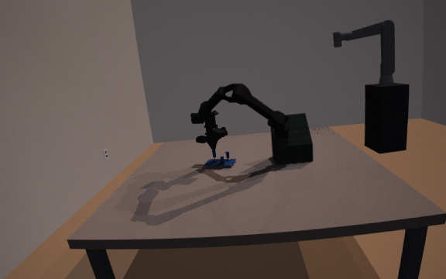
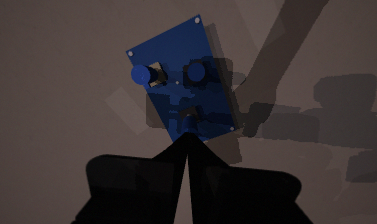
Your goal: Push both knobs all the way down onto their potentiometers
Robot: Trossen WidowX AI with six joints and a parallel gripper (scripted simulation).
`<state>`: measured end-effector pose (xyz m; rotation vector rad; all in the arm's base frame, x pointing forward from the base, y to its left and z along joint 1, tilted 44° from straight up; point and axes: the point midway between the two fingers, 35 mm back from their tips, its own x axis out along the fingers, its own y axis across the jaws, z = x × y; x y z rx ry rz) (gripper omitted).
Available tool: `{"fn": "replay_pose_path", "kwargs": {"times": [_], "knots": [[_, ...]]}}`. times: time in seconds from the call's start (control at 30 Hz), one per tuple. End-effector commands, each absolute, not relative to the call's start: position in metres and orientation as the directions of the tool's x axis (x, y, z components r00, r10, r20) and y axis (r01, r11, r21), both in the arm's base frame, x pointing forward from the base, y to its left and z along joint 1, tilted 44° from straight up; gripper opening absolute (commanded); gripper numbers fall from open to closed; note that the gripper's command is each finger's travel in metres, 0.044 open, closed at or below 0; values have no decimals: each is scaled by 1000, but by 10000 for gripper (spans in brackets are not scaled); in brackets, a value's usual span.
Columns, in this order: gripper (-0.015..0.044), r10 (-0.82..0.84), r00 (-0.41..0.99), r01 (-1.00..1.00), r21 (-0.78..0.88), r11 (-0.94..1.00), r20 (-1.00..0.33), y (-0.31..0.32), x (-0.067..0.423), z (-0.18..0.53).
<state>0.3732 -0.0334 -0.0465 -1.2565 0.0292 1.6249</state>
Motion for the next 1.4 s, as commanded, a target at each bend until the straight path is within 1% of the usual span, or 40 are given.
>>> {"fn": "replay_pose_path", "kwargs": {"times": [0.0, 1.37], "knots": [[0, 690, 81, -711, -527, -465, -719, -29, 374, -49], [0, 690, 81, -711, -527, -465, -719, -23, 375, -55]]}}
